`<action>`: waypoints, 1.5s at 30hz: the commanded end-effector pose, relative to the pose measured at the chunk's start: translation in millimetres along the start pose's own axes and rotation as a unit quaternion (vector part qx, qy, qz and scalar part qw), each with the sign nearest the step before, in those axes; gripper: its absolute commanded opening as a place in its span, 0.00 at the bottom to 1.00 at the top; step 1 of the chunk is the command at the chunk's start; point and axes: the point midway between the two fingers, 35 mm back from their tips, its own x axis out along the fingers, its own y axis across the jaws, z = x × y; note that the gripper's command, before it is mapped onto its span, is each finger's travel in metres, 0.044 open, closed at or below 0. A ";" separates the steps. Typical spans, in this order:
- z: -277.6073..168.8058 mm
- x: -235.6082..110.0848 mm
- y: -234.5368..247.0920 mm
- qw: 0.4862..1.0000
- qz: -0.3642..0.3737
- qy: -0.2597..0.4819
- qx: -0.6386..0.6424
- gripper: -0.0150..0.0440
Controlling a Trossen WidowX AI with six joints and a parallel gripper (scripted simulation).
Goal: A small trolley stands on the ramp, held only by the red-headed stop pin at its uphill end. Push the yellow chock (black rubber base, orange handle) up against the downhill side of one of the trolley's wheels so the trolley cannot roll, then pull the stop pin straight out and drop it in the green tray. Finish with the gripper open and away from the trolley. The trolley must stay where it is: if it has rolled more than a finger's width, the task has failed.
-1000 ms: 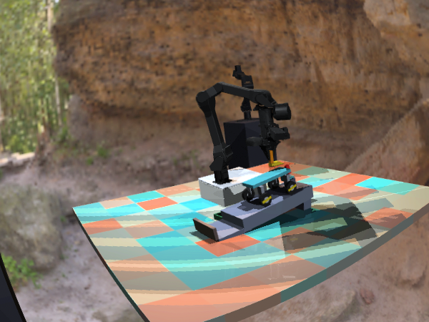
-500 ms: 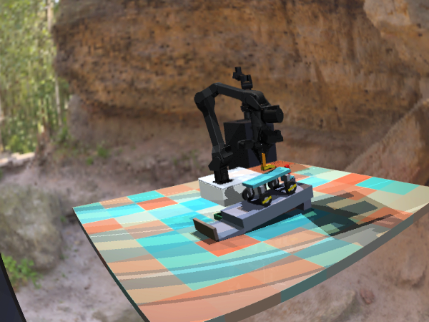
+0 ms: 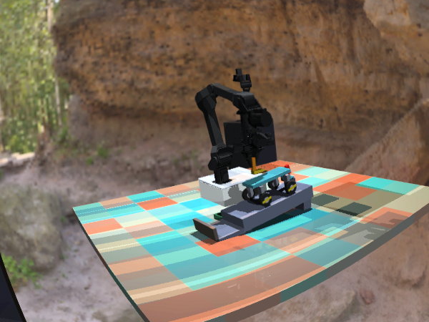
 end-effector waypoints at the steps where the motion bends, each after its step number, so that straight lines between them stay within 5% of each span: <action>1: 1.6 1.9 -11.6 1.000 0.002 0.002 -0.001 0.25; 45: 24.4 17.0 -175.4 1.000 0.021 0.002 -0.002 0.25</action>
